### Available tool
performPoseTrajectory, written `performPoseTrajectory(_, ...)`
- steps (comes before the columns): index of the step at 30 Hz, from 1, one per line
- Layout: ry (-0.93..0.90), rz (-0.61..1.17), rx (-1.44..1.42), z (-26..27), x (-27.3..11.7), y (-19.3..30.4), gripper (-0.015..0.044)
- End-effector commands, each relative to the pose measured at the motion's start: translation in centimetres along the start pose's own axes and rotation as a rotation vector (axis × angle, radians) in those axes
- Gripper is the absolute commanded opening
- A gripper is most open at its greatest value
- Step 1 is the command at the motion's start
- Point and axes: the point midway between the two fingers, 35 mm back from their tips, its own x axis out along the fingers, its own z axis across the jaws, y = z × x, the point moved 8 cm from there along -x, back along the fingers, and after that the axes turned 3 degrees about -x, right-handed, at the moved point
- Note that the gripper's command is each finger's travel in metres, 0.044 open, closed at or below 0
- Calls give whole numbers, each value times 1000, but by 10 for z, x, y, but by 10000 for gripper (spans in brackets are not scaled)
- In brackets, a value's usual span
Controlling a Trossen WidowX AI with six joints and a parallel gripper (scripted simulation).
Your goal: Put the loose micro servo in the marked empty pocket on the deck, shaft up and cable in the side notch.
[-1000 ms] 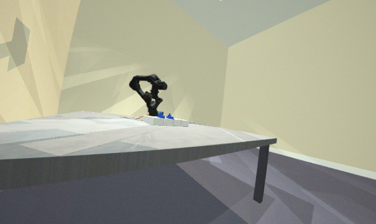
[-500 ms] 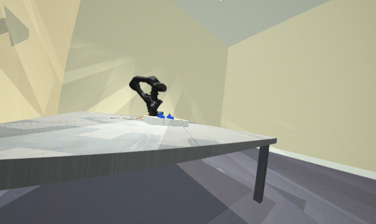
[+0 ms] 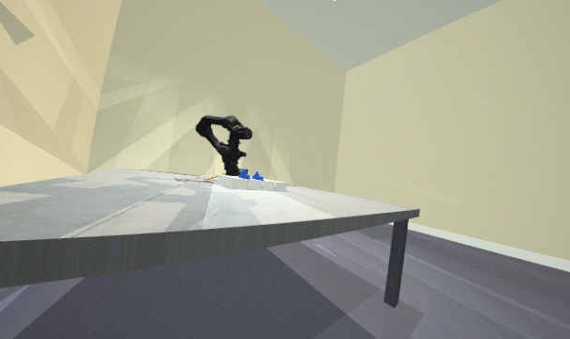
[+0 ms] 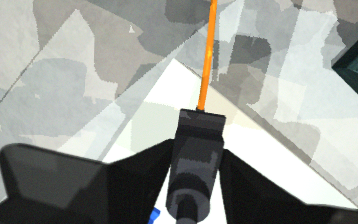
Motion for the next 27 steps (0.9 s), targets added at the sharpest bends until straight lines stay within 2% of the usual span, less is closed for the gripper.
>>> performPoseTrajectory(1,-3,1,-4,0,0,0,98)
performPoseTrajectory(3,-3,1,-4,0,0,0,85)
performPoseTrajectory(6,2,7,3,1,-4,0,6)
performPoseTrajectory(7,5,10,8,1,-6,-1,0)
performPoseTrajectory(13,39,43,45,3,-29,-6,0)
performPoseTrajectory(27,44,48,42,8,-30,8,0)
